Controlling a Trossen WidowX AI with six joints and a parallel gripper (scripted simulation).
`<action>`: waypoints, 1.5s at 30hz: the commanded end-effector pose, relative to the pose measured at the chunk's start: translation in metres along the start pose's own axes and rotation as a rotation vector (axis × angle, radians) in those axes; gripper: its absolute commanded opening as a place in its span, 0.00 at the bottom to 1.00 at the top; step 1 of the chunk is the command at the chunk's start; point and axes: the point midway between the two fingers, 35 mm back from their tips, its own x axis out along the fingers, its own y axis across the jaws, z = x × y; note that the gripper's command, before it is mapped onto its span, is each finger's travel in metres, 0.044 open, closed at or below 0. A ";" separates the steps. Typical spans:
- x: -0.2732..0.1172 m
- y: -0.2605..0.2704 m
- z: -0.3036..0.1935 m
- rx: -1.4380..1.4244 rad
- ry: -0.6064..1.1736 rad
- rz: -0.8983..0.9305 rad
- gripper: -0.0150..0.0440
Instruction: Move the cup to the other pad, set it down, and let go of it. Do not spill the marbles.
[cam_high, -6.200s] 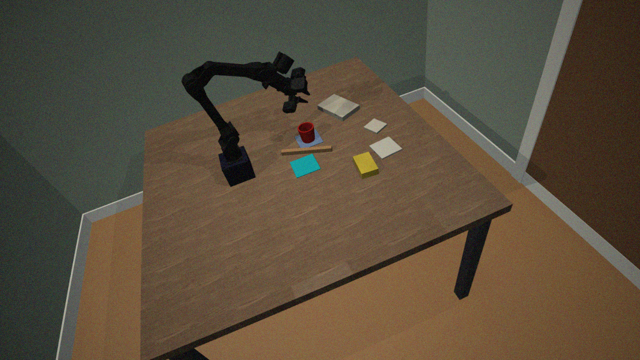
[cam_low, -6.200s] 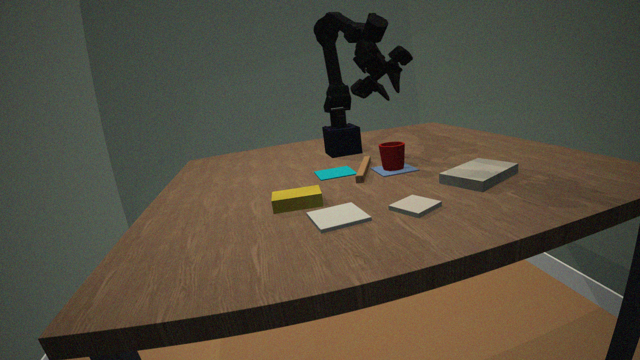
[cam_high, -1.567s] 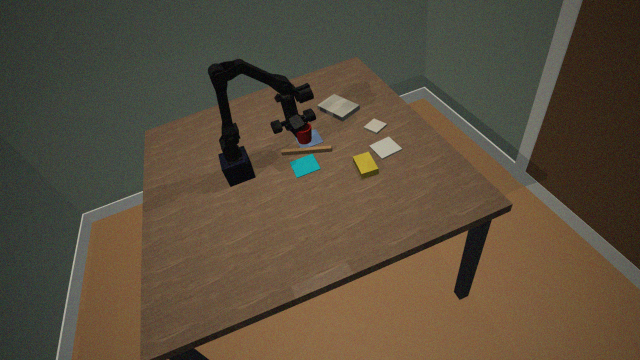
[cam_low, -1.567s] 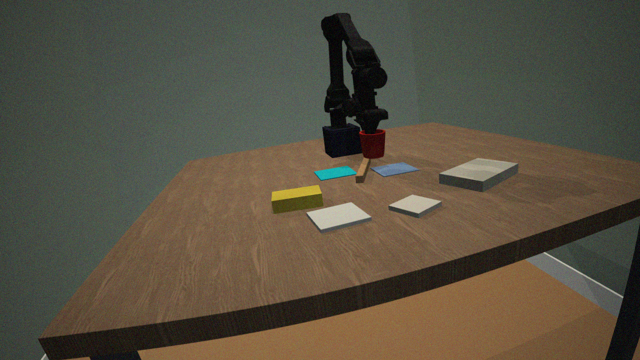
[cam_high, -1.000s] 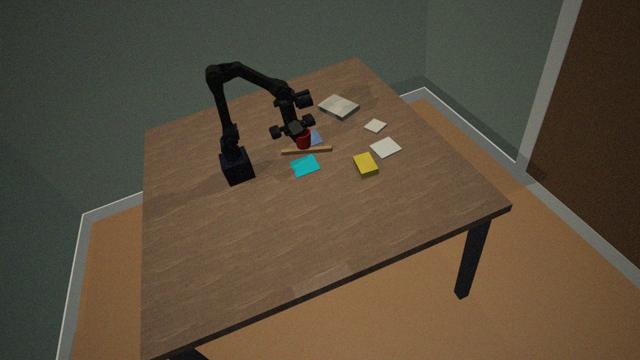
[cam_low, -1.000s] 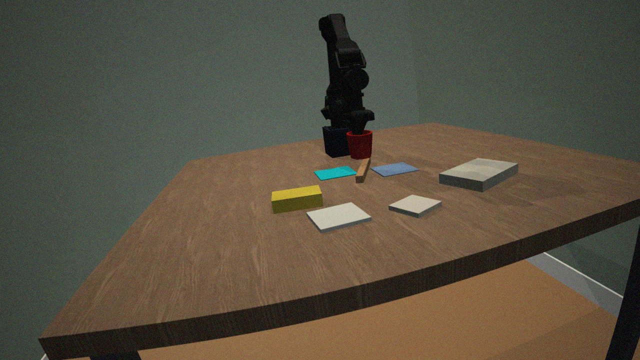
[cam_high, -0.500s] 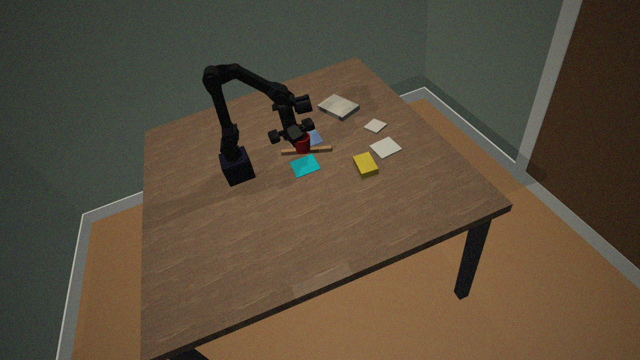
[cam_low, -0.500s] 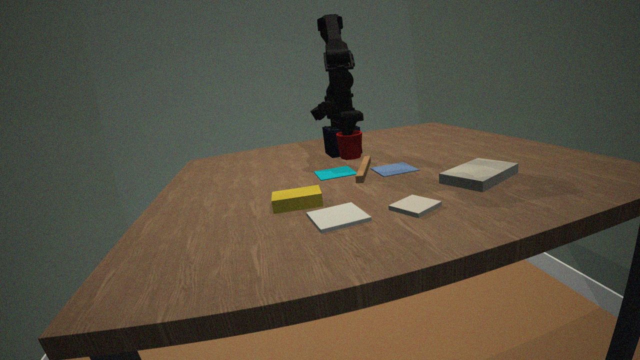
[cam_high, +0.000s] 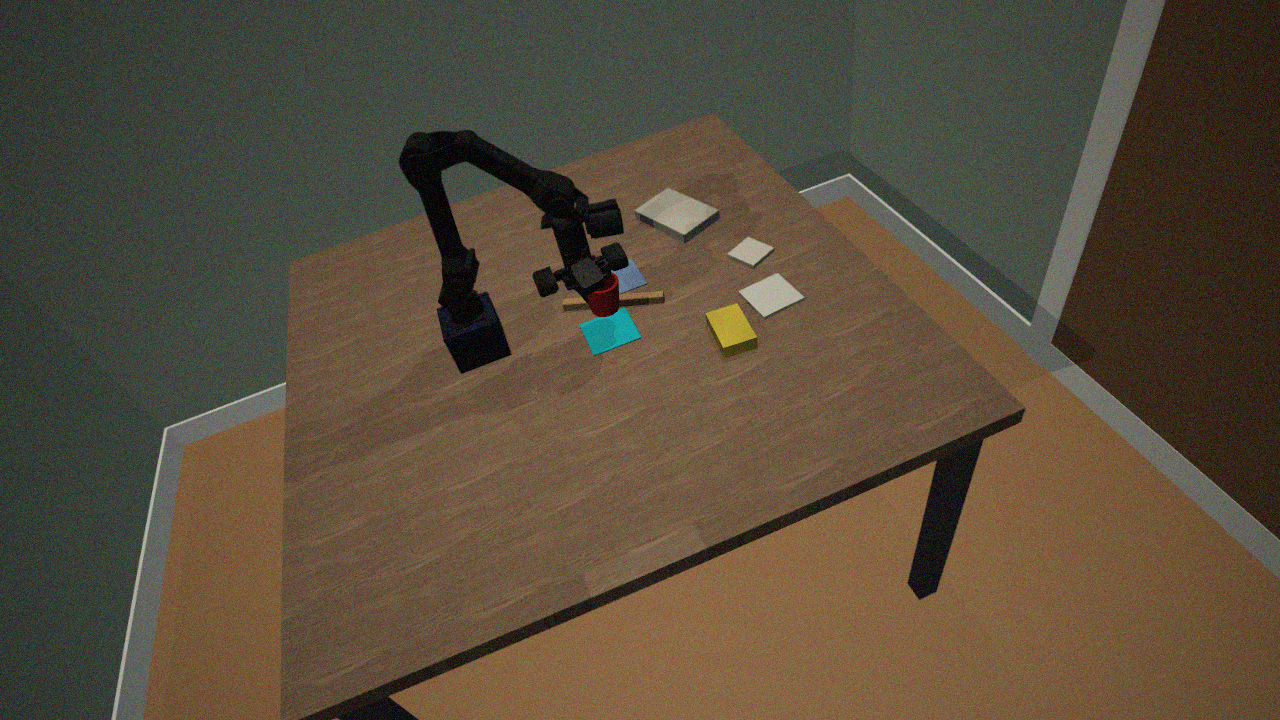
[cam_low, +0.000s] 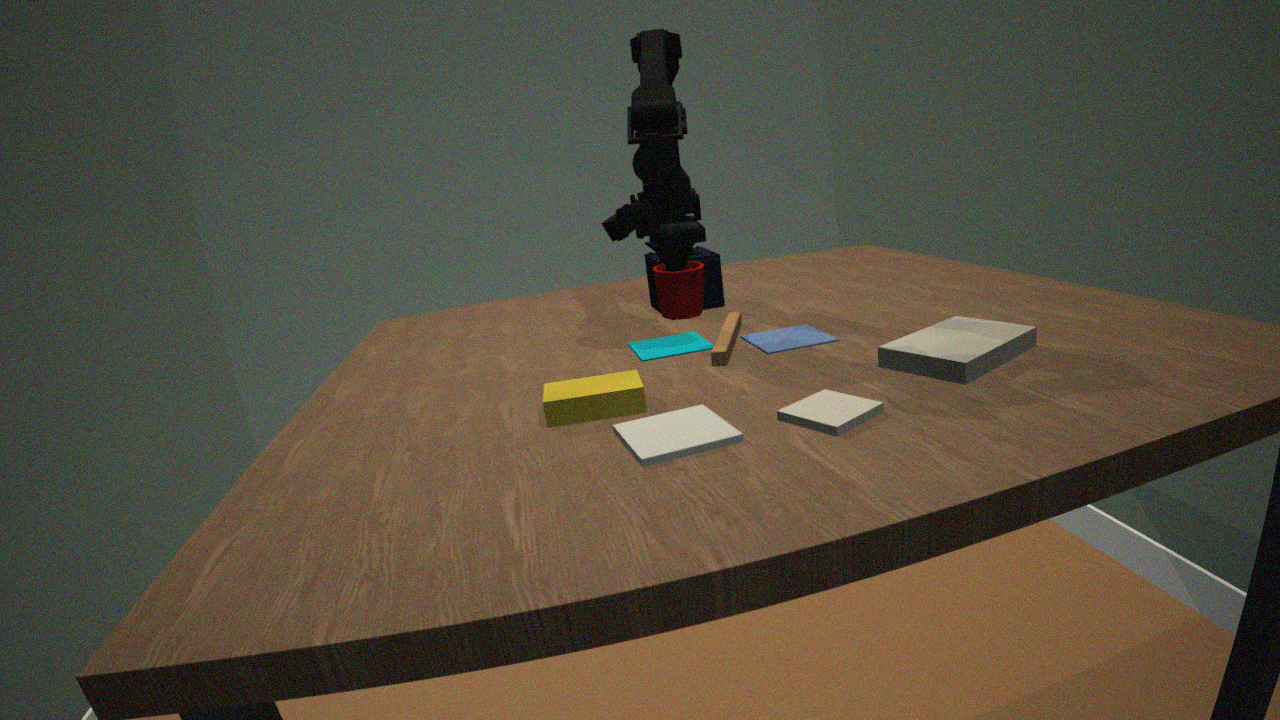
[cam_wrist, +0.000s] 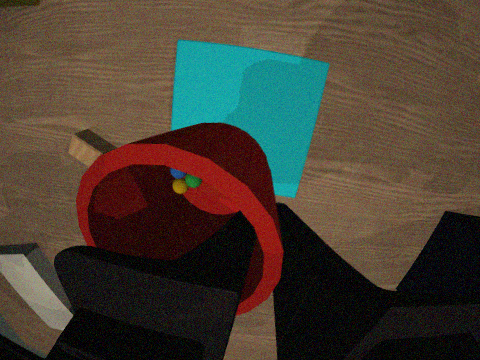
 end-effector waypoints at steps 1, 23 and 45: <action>-0.002 -0.003 0.005 -0.003 0.004 0.006 0.25; 0.017 -0.009 0.019 -0.003 0.003 0.005 0.25; 0.038 -0.012 0.022 0.000 -0.004 0.006 0.25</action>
